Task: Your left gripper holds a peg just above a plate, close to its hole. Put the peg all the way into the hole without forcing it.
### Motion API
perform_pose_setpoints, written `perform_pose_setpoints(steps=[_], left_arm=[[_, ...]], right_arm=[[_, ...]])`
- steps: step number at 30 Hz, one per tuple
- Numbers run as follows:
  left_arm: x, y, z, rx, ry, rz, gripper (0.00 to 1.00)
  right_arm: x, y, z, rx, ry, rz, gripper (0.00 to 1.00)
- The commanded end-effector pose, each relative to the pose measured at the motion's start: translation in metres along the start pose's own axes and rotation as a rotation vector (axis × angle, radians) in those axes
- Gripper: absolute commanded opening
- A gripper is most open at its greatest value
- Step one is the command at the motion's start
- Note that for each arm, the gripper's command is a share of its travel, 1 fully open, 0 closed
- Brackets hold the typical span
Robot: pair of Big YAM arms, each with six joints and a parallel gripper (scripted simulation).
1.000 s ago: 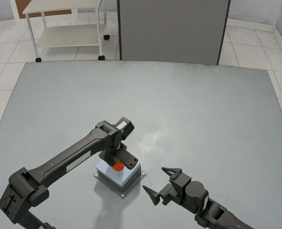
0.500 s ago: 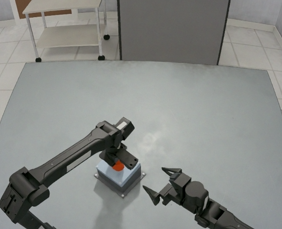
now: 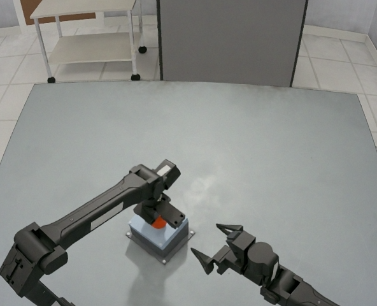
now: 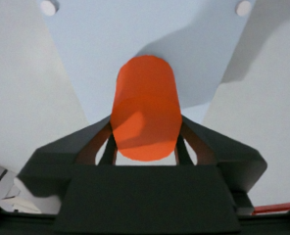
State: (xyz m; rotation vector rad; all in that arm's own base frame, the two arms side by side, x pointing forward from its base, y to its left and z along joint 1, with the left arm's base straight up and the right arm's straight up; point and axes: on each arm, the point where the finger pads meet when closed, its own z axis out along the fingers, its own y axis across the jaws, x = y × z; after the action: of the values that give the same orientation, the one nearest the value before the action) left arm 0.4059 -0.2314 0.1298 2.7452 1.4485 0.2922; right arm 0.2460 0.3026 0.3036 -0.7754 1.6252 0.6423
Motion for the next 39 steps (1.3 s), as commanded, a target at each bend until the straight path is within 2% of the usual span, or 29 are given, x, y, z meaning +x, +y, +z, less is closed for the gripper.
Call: perform_pose_setpoints(steps=[1, 4, 11, 12, 14, 19, 21, 24, 25, 35, 37, 38, 39], left_arm=[[-0.004, 0.013, 0.002, -0.028, -0.002, -0.001, 0.4], [-0.008, 0.001, 0.016, -0.005, -0.003, -0.002, 0.4], [-0.009, 0.004, 0.017, -0.01, -0.003, -0.002, 0.4], [-0.003, 0.021, -0.009, -0.063, -0.002, -0.012, 0.4], [0.003, 0.019, -0.024, -0.063, -0.001, -0.009, 0.4], [0.003, 0.019, -0.023, -0.06, -0.001, -0.008, 0.4], [0.003, 0.019, -0.023, -0.06, -0.001, -0.008, 0.62], [0.002, 0.008, -0.017, -0.042, -0.001, -0.006, 0.63], [0.002, 0.009, -0.021, -0.051, -0.001, -0.007, 0.74], [0.001, 0.016, -0.071, -0.126, 0.001, -0.023, 0.76], [0.001, 0.016, -0.079, -0.127, 0.001, -0.023, 0.99], [0.0, 0.016, -0.069, -0.1, 0.001, -0.02, 1.0], [-0.002, 0.016, -0.075, -0.102, 0.0, -0.016, 1.0]], right_arm=[[-0.023, 0.0, 0.0, 0.001, -0.041, 0.001, 1.0], [-0.023, 0.0, 0.0, 0.001, -0.041, 0.001, 1.0], [-0.023, 0.0, 0.0, 0.001, -0.041, 0.001, 1.0], [-0.023, 0.0, 0.0, 0.001, -0.041, 0.001, 1.0], [-0.023, 0.0, 0.0, 0.001, -0.041, 0.001, 1.0], [-0.023, 0.0, 0.0, 0.001, -0.041, 0.001, 1.0], [-0.023, 0.0, 0.0, 0.001, -0.041, 0.001, 1.0], [-0.023, 0.0, 0.0, 0.001, -0.041, 0.001, 1.0], [-0.023, 0.0, 0.0, 0.001, -0.041, 0.001, 1.0], [-0.023, 0.0, 0.0, 0.001, -0.041, 0.001, 1.0], [-0.023, 0.0, 0.0, 0.001, -0.041, 0.001, 1.0], [-0.023, 0.0, 0.0, 0.001, -0.041, 0.001, 1.0], [-0.023, 0.0, 0.0, 0.001, -0.041, 0.001, 1.0]])
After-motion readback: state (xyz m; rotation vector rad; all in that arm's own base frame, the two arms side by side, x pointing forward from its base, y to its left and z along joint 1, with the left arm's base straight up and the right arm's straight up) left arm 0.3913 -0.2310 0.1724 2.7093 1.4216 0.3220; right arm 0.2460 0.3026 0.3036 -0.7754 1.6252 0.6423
